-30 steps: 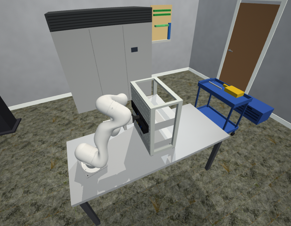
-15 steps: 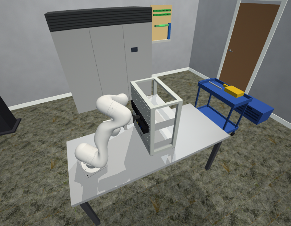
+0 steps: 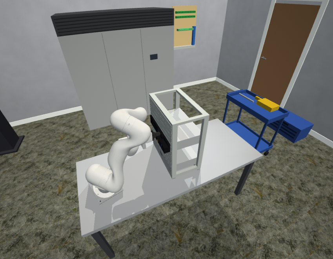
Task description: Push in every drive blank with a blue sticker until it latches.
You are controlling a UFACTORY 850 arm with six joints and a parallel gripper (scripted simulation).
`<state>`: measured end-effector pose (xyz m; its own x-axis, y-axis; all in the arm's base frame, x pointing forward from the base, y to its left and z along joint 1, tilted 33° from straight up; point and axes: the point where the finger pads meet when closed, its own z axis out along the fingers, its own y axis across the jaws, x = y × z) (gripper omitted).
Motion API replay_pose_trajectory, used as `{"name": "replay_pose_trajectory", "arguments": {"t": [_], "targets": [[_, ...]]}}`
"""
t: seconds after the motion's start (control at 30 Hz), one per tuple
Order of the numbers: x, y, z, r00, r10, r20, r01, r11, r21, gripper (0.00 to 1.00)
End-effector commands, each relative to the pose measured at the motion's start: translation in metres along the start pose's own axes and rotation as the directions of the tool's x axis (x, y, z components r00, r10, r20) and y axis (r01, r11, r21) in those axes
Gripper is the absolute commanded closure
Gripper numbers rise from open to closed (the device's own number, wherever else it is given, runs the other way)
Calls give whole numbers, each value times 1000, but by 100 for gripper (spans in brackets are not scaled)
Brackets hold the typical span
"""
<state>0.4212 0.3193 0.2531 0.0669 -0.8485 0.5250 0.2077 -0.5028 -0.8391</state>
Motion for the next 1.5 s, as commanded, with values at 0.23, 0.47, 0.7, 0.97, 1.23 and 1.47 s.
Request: {"name": "replay_pose_trajectory", "arguments": {"t": [0.23,0.47,0.7,0.97,1.23,1.47], "targets": [[0,-1,3,1000,1,-1,-1,1000,1,100],[0,-1,3,1000,1,-1,-1,1000,1,100],[0,-1,5,1000,1,-1,-1,1000,1,100],[0,-1,6,1000,1,-1,-1,1000,1,100],[0,-1,4,1000,1,-1,-1,1000,1,100],[0,-1,-24,1000,1,-1,-1,1000,1,100]]}}
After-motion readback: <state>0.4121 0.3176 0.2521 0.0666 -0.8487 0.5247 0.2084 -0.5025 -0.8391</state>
